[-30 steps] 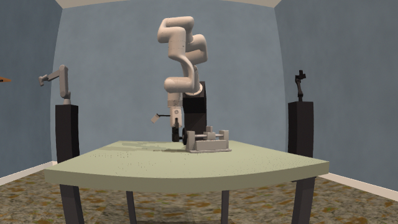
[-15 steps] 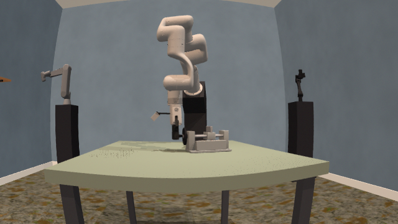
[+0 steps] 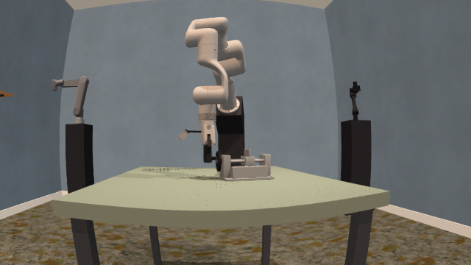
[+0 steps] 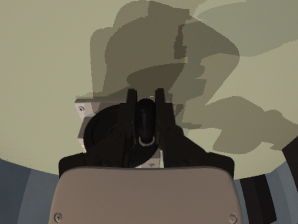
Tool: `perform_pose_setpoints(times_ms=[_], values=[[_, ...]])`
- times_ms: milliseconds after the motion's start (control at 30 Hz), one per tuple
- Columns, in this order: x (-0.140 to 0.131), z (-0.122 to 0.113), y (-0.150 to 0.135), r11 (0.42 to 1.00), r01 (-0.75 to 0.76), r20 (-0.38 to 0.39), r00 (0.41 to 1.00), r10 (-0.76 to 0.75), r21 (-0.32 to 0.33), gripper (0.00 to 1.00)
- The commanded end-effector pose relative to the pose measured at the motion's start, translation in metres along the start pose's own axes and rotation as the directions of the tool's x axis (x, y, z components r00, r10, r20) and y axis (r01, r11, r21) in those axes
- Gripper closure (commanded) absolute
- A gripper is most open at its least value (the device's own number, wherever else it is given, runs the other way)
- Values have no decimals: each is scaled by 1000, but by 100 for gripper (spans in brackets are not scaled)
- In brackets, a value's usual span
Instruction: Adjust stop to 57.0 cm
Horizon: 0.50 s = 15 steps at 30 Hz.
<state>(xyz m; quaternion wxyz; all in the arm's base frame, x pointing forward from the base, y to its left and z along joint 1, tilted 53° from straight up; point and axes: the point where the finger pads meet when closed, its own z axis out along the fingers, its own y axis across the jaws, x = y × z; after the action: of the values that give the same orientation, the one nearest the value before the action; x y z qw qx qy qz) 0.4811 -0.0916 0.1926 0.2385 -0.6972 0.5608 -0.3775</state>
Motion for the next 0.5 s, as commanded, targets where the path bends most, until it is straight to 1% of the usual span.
perform_pose_setpoints(times_ms=[0, 467], values=[[0, -3, -3, 1000, 0, -1, 1000, 0, 2, 94], [0, -10, -8, 1000, 0, -1, 1000, 0, 2, 94]])
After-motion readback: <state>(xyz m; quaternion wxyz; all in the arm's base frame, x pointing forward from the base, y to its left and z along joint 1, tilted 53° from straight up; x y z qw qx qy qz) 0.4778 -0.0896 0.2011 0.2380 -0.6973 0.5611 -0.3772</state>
